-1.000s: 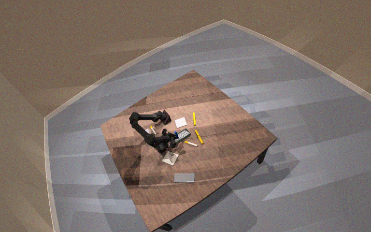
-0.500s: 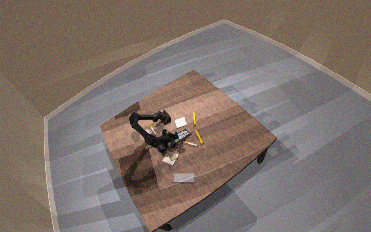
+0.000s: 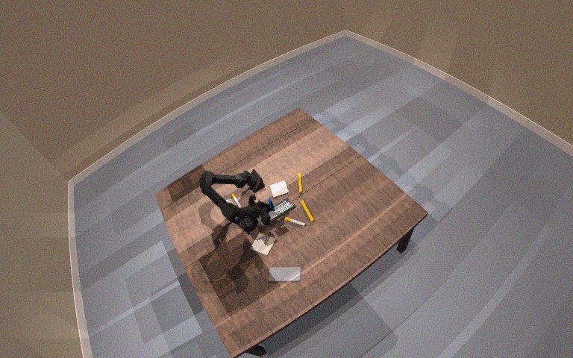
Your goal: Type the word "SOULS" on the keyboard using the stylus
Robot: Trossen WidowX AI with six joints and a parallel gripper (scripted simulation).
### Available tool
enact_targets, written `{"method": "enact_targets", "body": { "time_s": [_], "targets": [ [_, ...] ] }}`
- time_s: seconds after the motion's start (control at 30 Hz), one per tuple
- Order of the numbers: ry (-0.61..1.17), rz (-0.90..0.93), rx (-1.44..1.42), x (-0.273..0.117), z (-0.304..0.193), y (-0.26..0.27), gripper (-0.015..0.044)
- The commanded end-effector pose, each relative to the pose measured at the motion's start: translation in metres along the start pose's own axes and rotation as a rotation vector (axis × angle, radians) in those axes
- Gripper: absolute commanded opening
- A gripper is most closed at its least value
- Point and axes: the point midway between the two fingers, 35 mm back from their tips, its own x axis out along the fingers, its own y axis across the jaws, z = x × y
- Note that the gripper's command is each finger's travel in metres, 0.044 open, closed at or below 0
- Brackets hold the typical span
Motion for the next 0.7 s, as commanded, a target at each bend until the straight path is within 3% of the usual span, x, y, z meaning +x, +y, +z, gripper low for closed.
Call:
{"method": "enact_targets", "body": {
  "time_s": [0.0,0.07,0.17,0.67],
  "targets": [
    [0.000,0.000,0.000,0.000,0.000,0.000,0.0078],
    [0.000,0.000,0.000,0.000,0.000,0.000,0.0064],
    [0.000,0.000,0.000,0.002,-0.002,-0.002,0.0000],
    [0.007,-0.006,0.005,0.037,-0.027,-0.040,0.0000]
  ]
}}
